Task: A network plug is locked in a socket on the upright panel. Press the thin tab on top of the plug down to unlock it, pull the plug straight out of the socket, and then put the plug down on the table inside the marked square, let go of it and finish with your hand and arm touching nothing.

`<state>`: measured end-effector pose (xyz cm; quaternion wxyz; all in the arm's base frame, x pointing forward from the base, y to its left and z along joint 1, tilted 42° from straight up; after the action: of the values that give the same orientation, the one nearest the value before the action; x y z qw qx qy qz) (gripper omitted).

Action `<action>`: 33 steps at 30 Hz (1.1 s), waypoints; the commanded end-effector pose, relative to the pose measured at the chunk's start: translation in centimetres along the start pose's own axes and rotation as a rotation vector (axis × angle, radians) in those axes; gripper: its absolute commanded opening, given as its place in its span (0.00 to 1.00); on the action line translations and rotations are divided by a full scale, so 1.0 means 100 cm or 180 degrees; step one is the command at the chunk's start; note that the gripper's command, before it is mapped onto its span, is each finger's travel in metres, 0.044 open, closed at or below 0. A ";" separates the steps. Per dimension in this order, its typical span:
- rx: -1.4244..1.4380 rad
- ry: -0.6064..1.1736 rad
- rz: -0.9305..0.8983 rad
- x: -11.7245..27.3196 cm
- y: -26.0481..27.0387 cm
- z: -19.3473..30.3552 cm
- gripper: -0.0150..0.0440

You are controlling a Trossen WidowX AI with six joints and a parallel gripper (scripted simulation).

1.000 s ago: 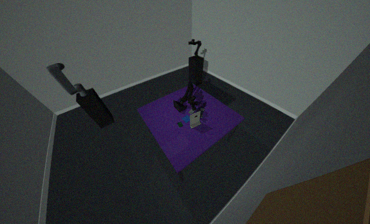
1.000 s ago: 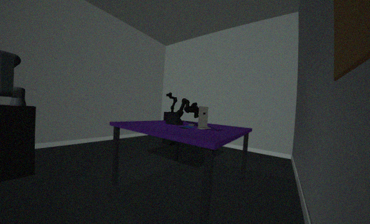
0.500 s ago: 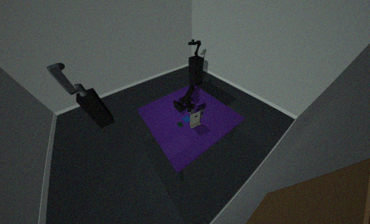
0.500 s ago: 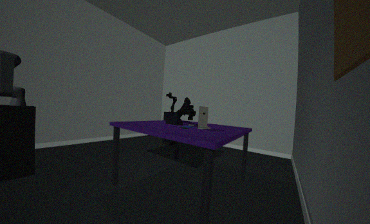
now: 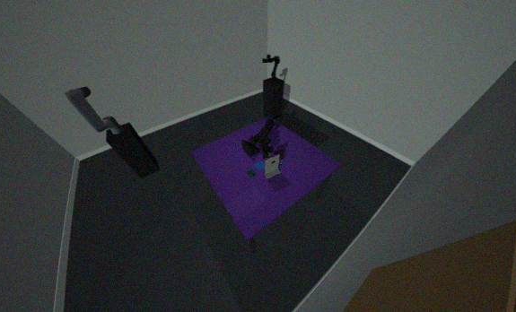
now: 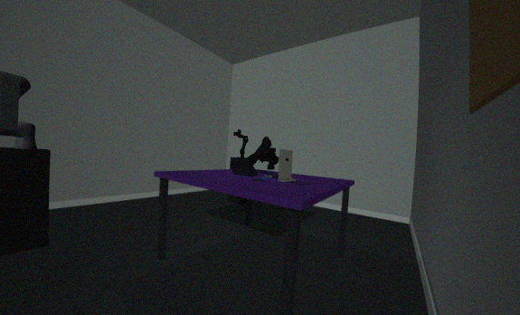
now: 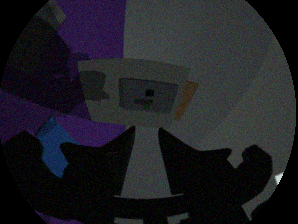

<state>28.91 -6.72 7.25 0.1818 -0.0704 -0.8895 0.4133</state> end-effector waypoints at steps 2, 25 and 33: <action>0.0003 -0.0003 0.0028 -0.014 0.000 -0.003 0.52; 0.0002 -0.0006 0.0032 -0.044 -0.002 -0.012 0.52; 0.0001 -0.0008 0.0034 -0.055 -0.002 -0.015 0.52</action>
<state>33.98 -7.20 6.83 0.1783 -0.0718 -0.8888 0.4160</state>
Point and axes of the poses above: the point midway between the two fingers, 35 mm back from their tips, its own x axis back along the fingers, its own y axis across the jaws, z = x × y, the point moved 4 cm from there along x, back along the fingers, and after that the axes turned 2 degrees about x, right-handed, at the moved point
